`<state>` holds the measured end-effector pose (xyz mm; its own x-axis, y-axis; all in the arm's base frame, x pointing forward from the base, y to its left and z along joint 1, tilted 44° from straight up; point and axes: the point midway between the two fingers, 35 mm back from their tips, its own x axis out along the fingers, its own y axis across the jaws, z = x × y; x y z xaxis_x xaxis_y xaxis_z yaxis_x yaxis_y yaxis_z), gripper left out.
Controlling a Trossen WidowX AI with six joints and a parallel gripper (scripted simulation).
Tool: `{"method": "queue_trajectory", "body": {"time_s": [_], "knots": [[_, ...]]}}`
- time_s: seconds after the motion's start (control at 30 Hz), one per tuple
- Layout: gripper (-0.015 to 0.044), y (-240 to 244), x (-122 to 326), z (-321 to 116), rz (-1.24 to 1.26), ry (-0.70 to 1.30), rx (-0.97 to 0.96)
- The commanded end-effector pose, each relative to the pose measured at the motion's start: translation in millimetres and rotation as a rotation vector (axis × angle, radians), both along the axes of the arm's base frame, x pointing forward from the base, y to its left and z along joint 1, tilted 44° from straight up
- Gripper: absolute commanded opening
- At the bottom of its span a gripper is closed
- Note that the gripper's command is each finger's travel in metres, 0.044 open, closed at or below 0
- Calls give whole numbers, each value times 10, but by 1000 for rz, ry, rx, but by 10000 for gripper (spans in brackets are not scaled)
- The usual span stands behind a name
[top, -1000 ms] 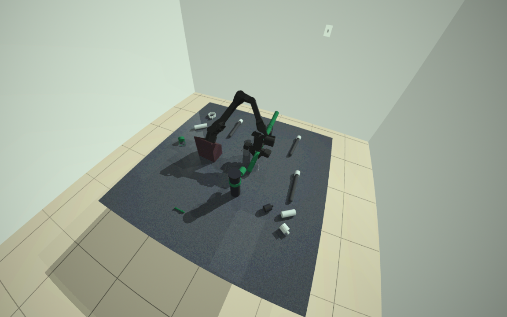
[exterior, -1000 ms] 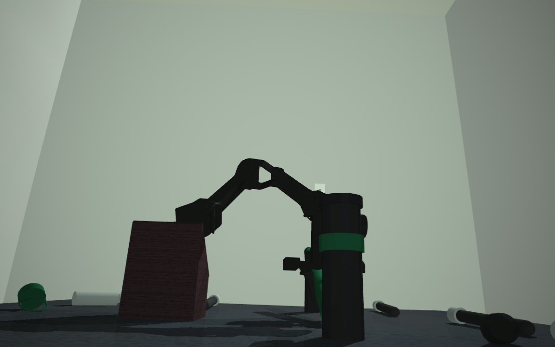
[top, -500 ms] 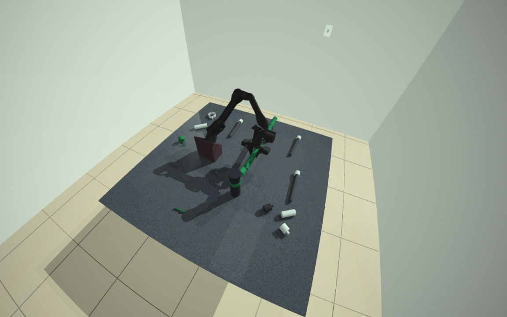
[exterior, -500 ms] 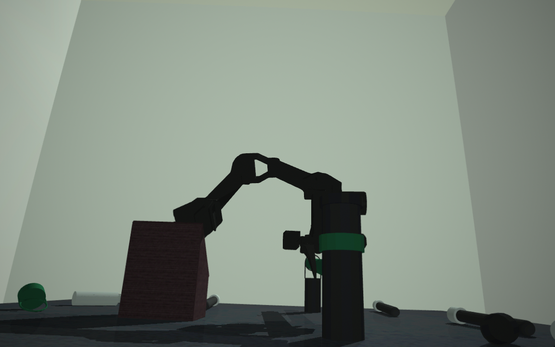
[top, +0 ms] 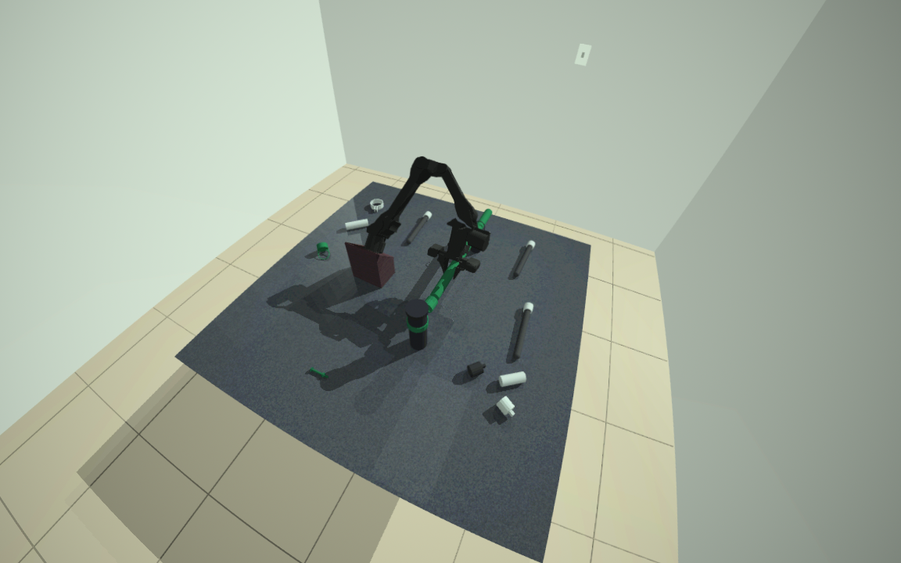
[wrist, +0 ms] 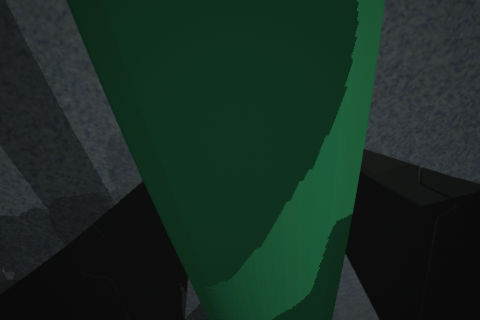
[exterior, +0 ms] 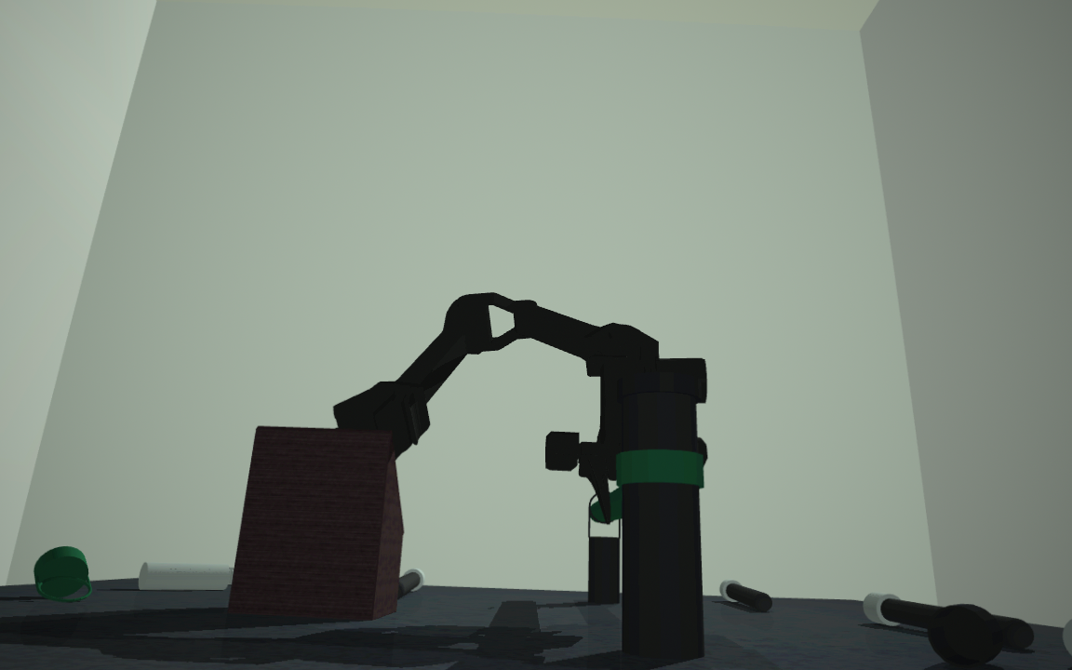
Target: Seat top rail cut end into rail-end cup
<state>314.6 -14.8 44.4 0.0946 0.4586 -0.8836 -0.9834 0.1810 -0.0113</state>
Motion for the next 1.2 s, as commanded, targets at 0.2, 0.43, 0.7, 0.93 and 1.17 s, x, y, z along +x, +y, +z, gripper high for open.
{"method": "queue_trajectory", "body": {"time_s": [0.2,0.43,0.7,0.93,1.17], "knots": [[0,1,-2,-3,0,1,2],[0,-29,3,7,0,1,1],[0,-72,21,8,0,1,1],[0,-106,35,-1,0,1,1],[0,-127,22,-1,0,1,1]]}}
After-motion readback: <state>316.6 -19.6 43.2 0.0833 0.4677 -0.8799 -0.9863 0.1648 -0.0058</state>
